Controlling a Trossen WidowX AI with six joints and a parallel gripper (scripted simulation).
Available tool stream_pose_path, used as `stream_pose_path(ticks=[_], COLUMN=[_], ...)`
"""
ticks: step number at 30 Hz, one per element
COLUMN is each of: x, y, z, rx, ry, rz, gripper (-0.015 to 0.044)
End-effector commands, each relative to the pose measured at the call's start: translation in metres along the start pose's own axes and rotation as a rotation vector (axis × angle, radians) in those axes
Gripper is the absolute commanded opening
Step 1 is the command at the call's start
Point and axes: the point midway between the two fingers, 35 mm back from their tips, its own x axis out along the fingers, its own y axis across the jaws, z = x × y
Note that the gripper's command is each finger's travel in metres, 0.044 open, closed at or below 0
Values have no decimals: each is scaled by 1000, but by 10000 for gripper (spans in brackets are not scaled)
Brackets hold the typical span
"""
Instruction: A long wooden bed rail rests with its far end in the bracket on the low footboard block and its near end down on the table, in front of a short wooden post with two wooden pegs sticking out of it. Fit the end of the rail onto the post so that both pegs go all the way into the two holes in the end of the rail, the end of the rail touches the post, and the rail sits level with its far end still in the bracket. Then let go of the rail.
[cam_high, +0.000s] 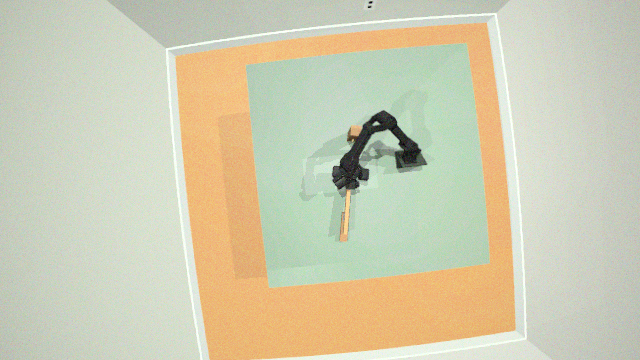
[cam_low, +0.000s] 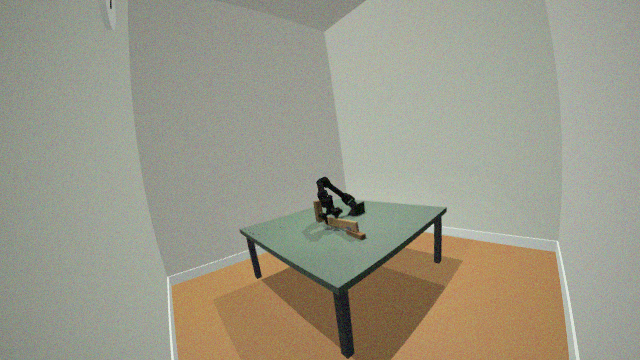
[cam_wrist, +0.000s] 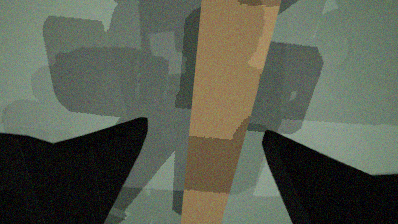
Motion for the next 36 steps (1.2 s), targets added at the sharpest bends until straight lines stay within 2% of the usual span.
stream_pose_path(ticks=[1, 10, 17, 36], x=[2, 2, 2, -3], y=[1, 1, 1, 1], z=[0, 0, 0, 0], rx=[-6, -6, -6, -6], ry=[5, 5, 5, 4], rz=[0, 0, 0, 0], gripper=[282, 46, 0, 0])
